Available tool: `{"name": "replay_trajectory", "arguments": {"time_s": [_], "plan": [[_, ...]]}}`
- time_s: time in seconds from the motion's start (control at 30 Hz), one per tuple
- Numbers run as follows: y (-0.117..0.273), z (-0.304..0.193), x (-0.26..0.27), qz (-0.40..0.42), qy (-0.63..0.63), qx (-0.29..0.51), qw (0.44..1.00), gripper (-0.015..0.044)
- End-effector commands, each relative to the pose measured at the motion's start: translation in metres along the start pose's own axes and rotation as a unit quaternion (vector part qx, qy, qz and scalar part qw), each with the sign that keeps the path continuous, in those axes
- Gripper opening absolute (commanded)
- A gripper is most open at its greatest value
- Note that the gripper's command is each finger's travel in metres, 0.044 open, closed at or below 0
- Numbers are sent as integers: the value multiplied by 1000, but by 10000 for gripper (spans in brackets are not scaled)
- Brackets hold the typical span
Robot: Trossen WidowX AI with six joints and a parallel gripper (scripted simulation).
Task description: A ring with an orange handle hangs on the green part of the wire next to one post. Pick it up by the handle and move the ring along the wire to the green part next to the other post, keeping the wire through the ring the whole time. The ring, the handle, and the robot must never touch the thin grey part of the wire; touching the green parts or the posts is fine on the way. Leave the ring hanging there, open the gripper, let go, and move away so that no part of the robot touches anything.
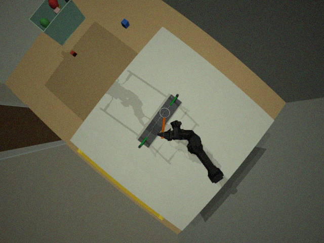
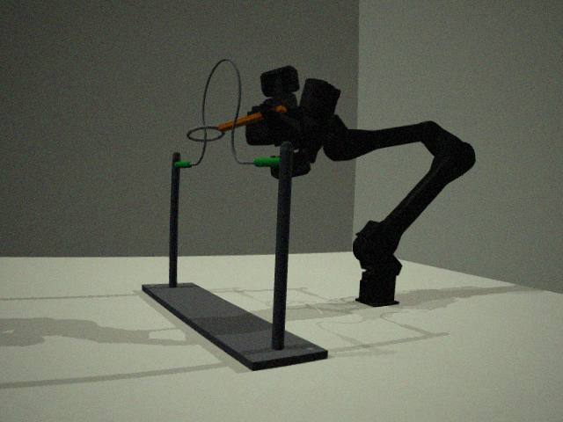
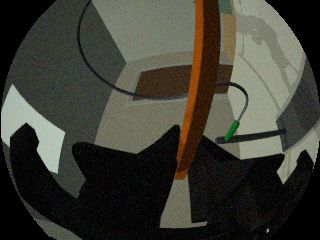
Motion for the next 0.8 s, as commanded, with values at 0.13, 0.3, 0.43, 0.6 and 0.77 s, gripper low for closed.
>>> {"name": "replay_trajectory", "arguments": {"time_s": [0.13, 0.3, 0.43, 0.6, 0.77], "plan": [[1, 5, 18, 22, -37, 0, 999, -150], [2, 7, 23, 22, -42, 1, 999, -150], [2, 8, 26, 16, -37, 2, 999, -150], [2, 9, 29, 2, -22, 4, 1000, -150], [2, 9, 31, -14, -4, 7, 1000, -150]]}}
Point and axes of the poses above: the point midway between the two fingers, 35 mm back from their tips, its own y axis back along the fingers, its own x axis across the jaws, z = x × y, the point moved 6 cm from there along y, back along the fingers, and after that the axes turned 10 degrees about y, right-handed, at the moved point
